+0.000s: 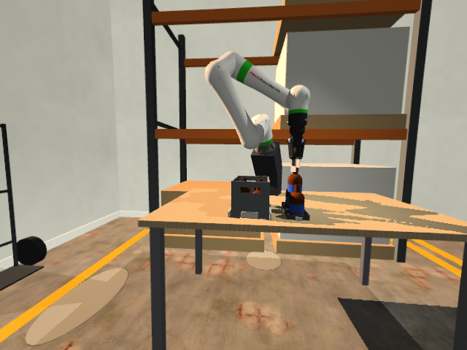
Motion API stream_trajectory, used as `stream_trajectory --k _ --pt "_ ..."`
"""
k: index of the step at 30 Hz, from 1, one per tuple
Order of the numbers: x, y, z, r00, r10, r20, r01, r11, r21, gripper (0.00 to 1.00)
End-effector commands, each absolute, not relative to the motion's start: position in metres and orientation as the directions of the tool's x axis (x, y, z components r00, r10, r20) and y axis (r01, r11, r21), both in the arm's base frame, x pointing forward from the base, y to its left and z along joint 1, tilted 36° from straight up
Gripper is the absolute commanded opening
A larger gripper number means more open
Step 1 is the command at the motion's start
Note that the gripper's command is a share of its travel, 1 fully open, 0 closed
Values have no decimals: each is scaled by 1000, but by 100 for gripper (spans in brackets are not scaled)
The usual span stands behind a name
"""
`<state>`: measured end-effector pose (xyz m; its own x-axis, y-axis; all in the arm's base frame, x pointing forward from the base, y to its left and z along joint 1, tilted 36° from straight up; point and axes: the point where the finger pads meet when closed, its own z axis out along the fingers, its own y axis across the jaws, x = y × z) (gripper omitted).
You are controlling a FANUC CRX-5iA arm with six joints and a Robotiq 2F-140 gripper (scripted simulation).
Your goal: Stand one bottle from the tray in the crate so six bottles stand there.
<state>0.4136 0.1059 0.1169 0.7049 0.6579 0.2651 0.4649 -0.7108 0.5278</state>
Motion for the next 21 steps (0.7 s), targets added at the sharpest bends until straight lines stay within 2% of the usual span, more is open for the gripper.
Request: stream_trajectory --k 1,21 --pt "414 106 117 705 658 265 465 -711 528 0" --pt "410 108 123 705 658 265 465 -711 528 0"
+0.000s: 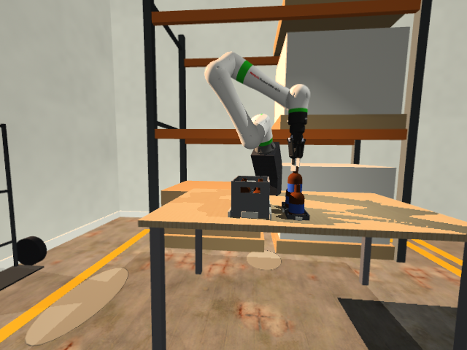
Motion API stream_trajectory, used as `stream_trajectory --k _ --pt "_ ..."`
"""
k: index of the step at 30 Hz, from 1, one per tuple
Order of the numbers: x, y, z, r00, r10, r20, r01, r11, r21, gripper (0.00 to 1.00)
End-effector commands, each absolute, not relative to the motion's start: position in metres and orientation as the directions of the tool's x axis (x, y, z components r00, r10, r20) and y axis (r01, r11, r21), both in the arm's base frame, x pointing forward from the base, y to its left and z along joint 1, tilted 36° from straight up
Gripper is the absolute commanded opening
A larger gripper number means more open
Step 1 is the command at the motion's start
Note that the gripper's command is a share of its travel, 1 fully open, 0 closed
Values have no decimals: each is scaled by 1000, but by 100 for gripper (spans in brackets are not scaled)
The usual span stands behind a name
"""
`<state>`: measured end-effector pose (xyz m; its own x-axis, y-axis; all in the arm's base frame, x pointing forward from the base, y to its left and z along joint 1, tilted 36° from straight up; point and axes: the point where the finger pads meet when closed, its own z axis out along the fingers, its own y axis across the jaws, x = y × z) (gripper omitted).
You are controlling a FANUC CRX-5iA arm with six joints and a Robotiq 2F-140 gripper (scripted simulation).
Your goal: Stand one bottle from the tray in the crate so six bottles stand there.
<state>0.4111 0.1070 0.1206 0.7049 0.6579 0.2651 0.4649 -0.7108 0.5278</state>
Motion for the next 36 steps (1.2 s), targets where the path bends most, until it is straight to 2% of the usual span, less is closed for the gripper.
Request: stream_trajectory --k 1,36 --pt "409 108 123 705 658 265 465 -711 528 0" --pt "393 116 148 705 658 265 465 -711 528 0"
